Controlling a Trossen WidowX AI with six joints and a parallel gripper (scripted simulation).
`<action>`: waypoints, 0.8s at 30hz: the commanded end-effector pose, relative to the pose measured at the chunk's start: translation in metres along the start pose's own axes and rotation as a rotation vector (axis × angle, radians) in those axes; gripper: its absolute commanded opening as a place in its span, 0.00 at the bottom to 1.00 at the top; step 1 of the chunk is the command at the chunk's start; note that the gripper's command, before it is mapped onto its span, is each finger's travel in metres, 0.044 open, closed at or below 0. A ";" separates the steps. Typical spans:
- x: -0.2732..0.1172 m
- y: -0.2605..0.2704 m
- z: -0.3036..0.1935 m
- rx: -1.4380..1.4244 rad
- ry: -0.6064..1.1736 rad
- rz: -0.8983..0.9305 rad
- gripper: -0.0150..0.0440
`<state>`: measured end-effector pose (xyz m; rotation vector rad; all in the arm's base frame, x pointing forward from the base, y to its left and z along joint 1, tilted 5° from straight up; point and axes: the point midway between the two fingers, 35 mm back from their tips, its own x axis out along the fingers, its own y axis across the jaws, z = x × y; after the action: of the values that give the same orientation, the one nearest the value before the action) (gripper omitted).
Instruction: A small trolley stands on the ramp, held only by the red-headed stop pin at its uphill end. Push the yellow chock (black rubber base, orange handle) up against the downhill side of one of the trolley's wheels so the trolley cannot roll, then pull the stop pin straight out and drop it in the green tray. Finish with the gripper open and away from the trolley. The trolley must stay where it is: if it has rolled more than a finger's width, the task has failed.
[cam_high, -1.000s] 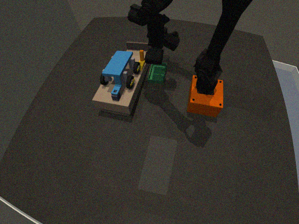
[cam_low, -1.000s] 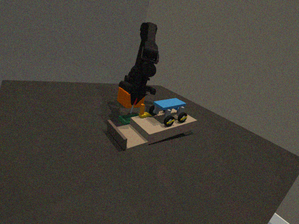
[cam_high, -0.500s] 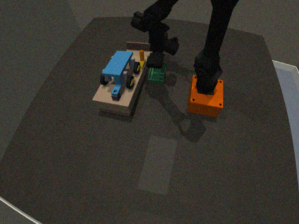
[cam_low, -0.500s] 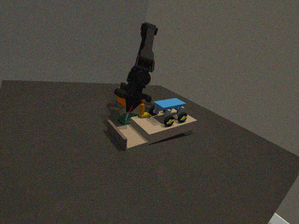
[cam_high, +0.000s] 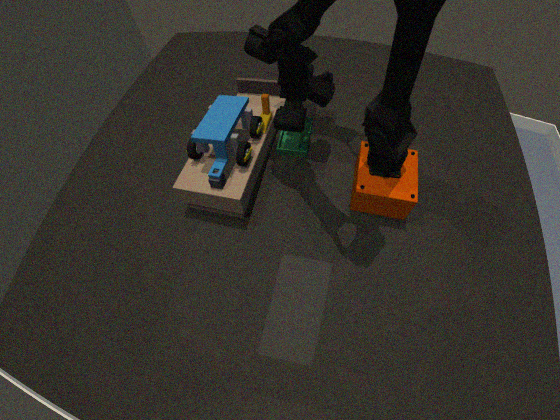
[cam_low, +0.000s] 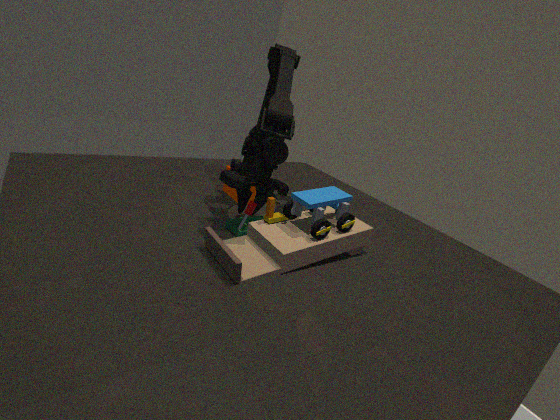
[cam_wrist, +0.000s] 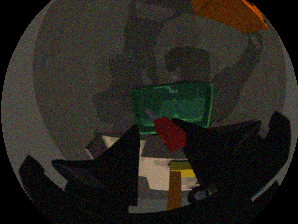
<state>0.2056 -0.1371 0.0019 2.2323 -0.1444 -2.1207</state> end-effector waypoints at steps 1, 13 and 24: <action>0.001 -0.003 0.000 0.003 0.001 0.004 0.58; 0.003 -0.012 0.000 0.004 0.001 0.003 0.58; 0.006 -0.020 0.000 0.004 0.001 0.003 0.58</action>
<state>0.2065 -0.1201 -0.0049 2.2332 -0.1428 -2.1212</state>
